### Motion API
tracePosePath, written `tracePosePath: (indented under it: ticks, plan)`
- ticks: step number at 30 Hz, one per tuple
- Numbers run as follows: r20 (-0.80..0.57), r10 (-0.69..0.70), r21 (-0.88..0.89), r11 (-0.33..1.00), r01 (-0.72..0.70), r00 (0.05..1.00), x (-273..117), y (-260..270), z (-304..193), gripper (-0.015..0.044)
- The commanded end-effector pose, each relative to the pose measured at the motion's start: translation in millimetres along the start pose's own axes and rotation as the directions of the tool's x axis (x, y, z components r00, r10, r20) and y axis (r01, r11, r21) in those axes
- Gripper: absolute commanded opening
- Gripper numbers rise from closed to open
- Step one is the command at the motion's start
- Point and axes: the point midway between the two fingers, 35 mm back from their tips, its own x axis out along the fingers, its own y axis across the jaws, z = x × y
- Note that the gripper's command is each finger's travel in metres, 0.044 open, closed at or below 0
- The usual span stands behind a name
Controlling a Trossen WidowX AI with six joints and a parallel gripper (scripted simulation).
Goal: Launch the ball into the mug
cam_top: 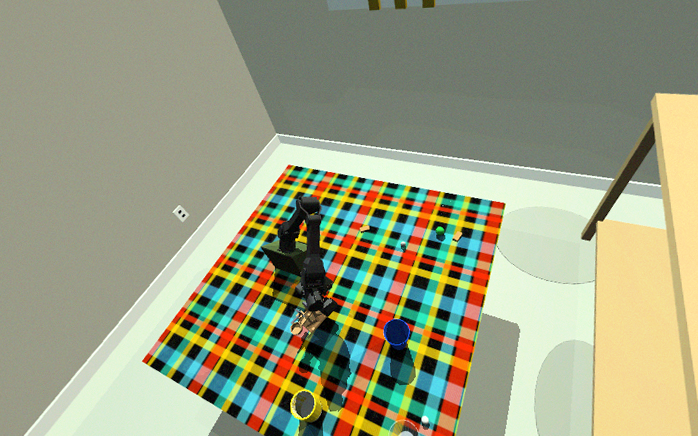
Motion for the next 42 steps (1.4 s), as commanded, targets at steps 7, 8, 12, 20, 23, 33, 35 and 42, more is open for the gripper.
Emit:
tracePosePath:
  ticks: [7, 8, 12, 20, 23, 33, 35, 42]
  plan:
    - [0.046, 0.004, 0.240, 0.971, -0.015, 0.999, 15, 37, -78, 0.0000]
    - [0.046, 0.004, 0.241, 0.970, -0.015, 0.999, 16, 37, -79, 0.0000]
    - [0.046, 0.004, 0.240, 0.971, -0.015, 0.999, 16, 34, -81, 0.0000]
    - [0.046, 0.004, 0.240, 0.971, -0.015, 0.999, 21, 34, -81, 0.0000]
    - [0.046, 0.003, 0.240, 0.971, -0.014, 0.999, 26, 33, -80, 0.0000]
    - [0.047, 0.003, 0.240, 0.971, -0.014, 0.999, 43, 33, -80, 0.0000]
    - [0.047, 0.003, 0.240, 0.971, -0.014, 0.999, 46, 33, -79, 0.0000]
    - [0.047, 0.003, 0.240, 0.971, -0.015, 0.999, 57, 34, -79, 0.0000]
